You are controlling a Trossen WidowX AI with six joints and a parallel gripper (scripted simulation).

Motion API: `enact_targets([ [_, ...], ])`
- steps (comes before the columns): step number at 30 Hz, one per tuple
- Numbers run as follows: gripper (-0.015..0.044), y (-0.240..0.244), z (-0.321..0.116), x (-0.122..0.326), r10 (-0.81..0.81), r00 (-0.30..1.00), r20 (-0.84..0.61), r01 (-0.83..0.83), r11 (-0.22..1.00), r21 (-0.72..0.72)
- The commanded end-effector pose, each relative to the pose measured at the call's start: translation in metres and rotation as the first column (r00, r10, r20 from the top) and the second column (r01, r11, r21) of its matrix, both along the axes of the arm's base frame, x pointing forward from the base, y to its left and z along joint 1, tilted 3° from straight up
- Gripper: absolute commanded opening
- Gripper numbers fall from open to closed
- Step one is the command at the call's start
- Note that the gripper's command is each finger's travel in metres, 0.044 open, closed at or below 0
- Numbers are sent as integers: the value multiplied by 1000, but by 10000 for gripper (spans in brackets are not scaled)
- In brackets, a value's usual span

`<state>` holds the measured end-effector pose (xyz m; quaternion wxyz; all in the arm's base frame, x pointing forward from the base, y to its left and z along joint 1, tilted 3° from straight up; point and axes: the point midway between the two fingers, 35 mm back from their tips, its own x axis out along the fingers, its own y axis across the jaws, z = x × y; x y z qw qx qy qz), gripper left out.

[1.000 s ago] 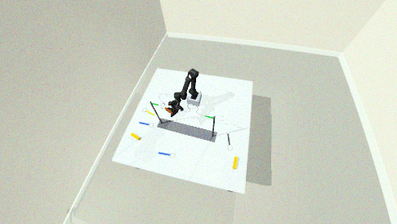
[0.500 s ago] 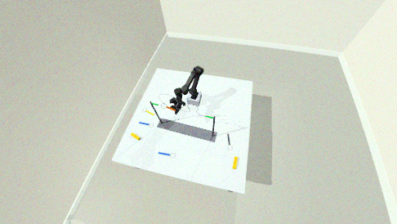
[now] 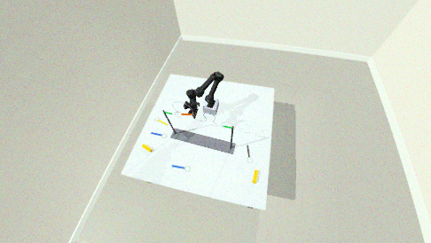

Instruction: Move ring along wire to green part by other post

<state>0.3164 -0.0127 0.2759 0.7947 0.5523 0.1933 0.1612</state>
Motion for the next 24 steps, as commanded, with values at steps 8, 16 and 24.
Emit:
enact_targets([
  [8,-150,4,39,-11,84,996,-28,-75,970,230],
  [16,-150,4,62,-11,91,995,-30,-73,925,373],
  [24,-150,1,90,-11,99,995,-30,-68,843,533],
])
